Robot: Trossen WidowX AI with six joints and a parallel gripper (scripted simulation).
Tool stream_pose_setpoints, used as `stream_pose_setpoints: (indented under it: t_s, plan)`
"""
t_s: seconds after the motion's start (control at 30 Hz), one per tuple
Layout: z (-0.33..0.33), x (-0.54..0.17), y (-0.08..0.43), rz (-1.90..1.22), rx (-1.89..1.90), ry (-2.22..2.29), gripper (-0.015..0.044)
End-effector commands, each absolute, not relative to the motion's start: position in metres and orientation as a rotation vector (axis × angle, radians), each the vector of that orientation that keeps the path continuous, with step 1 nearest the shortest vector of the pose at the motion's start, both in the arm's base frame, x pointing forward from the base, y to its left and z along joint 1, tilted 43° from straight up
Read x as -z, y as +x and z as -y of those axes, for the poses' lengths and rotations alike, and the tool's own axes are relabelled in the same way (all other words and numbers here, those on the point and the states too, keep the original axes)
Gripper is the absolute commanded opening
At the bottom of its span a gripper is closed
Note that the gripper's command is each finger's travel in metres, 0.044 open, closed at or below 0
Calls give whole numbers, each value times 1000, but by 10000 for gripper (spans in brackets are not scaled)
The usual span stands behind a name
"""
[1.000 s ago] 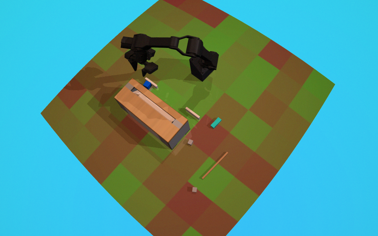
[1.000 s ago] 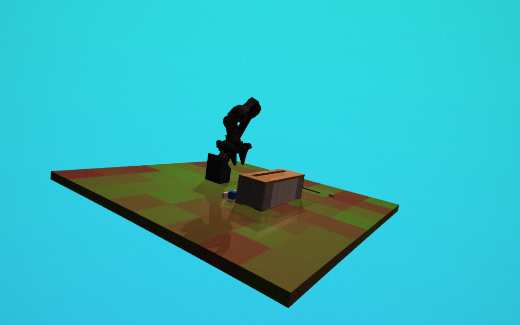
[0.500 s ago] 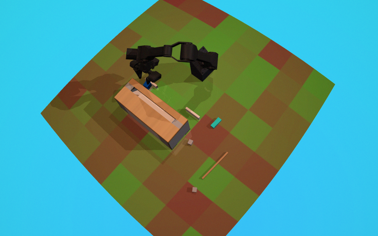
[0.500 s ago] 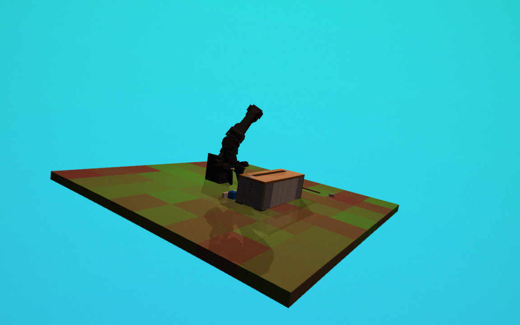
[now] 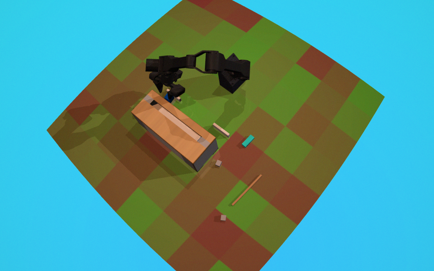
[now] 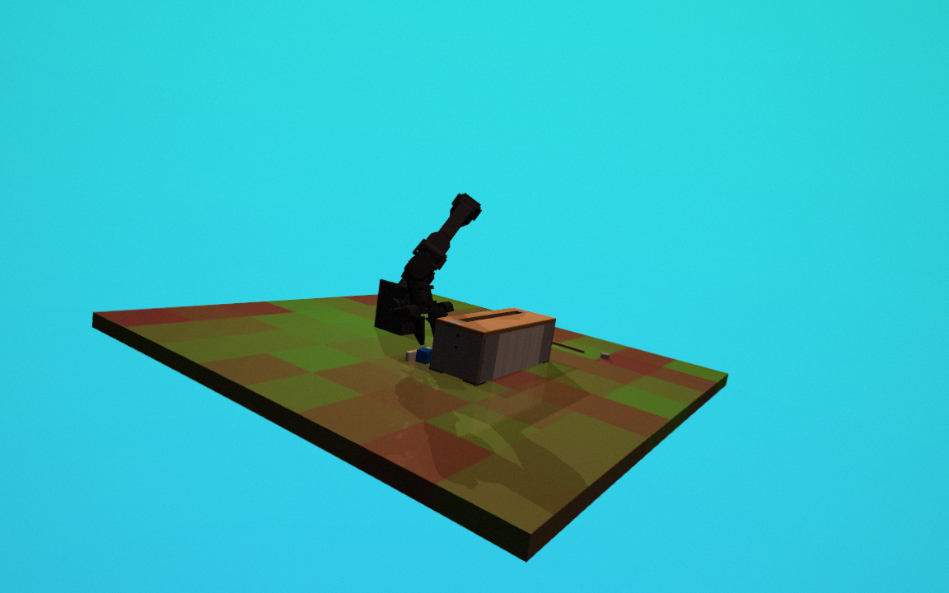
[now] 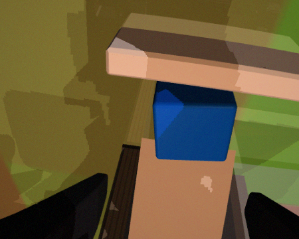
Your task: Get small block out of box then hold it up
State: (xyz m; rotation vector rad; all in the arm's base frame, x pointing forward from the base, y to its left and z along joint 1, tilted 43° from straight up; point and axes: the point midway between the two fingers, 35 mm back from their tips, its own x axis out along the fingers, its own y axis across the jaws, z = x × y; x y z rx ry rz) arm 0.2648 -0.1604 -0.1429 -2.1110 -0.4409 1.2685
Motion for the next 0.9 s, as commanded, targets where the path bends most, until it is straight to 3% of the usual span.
stream_pose_setpoints:
  t_s: [0.0,0.83,0.87]
  plan:
    - [155,148,265,443,-1264,-2102,285]
    - [128,173,269,444,-1261,-2102,285]
    - [128,173,269,444,-1261,-2102,259]
